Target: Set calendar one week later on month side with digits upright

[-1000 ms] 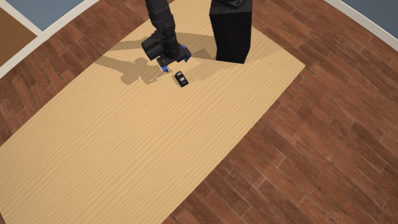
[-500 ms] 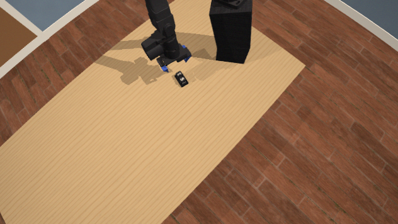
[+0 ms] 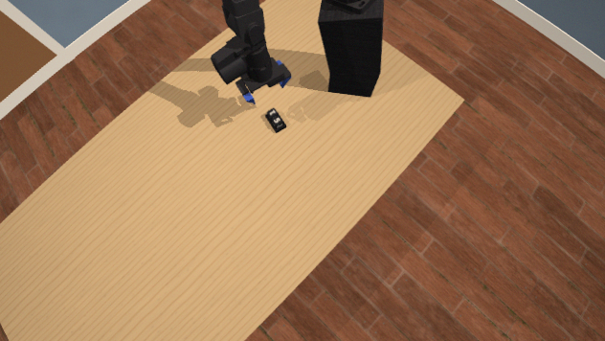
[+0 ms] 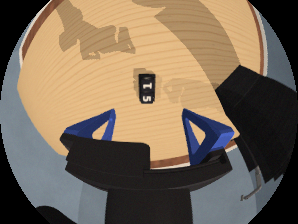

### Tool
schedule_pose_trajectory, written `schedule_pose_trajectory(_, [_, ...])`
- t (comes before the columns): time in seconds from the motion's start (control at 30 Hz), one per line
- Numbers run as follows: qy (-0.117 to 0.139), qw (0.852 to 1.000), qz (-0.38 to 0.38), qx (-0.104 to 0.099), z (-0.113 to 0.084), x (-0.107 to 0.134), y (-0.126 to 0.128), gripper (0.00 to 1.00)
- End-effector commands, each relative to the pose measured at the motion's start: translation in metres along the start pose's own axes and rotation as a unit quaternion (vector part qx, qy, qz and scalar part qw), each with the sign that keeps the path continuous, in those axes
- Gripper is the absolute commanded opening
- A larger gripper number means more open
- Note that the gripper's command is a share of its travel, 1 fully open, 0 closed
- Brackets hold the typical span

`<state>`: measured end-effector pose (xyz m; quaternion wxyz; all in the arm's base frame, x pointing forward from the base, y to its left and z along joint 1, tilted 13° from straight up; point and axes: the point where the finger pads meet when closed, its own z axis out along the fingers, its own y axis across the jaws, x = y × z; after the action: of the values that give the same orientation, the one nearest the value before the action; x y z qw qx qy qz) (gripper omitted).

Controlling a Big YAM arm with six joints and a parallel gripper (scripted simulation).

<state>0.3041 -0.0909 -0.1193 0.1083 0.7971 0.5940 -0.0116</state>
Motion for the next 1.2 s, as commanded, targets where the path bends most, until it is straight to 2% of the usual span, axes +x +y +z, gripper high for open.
schedule_pose_trajectory(0.0, [-0.001,1.000,0.002,-0.009,-0.023,0.003,0.004,1.00])
schedule_pose_trajectory(0.2, [0.000,1.000,0.003,-0.010,-0.047,0.003,0.006,1.00])
schedule_pose_trajectory(0.4, [0.000,1.000,0.004,-0.011,-0.053,0.002,0.006,1.00])
schedule_pose_trajectory(0.5, [-0.001,1.000,0.003,-0.005,-0.051,0.002,0.004,1.00])
schedule_pose_trajectory(0.6, [0.000,1.000,0.004,-0.011,-0.051,0.002,0.007,1.00])
schedule_pose_trajectory(1.17, [0.000,1.000,0.004,-0.011,-0.051,0.002,0.007,1.00])
